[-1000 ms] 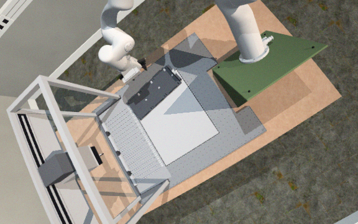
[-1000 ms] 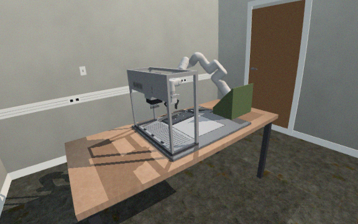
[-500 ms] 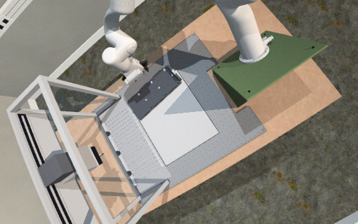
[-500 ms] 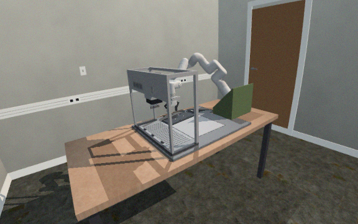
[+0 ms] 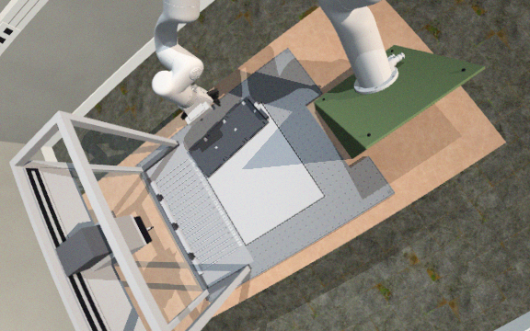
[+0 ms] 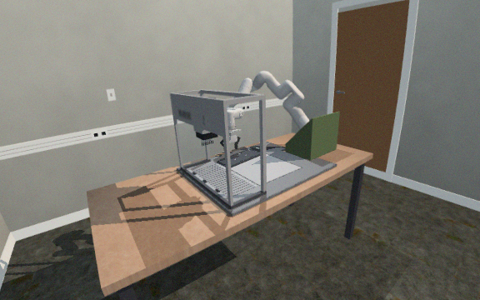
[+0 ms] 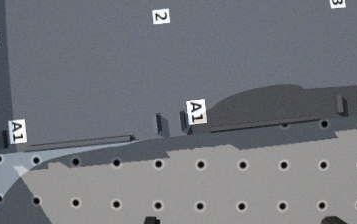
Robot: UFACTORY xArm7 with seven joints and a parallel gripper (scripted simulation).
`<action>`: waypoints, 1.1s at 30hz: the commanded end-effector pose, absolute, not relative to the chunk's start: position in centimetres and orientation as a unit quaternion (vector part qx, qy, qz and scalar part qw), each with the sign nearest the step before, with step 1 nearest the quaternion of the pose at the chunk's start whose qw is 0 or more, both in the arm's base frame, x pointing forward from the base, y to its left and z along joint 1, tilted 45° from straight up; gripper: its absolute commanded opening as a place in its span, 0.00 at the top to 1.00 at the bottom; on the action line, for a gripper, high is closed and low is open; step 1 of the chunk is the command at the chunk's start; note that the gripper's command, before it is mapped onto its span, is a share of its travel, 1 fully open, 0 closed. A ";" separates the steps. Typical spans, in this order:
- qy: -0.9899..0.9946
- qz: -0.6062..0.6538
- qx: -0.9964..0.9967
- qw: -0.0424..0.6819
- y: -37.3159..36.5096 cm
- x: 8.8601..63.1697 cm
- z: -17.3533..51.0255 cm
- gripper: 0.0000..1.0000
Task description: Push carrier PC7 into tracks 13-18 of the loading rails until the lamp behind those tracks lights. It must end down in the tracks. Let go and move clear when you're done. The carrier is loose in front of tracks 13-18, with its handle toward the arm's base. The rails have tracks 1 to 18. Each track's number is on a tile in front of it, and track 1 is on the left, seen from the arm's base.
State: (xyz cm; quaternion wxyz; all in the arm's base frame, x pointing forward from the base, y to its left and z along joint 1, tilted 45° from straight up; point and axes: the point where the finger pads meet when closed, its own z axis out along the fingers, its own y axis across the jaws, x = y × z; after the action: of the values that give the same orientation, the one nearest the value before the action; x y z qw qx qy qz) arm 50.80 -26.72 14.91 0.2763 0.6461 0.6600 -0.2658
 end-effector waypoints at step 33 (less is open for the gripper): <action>0.661 -0.264 0.645 0.278 -27.8 51.0 13.7 0.00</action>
State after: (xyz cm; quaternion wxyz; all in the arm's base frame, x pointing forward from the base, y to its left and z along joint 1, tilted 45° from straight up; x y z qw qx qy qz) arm 50.83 -27.98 13.66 0.2762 0.6461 0.6599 -0.2659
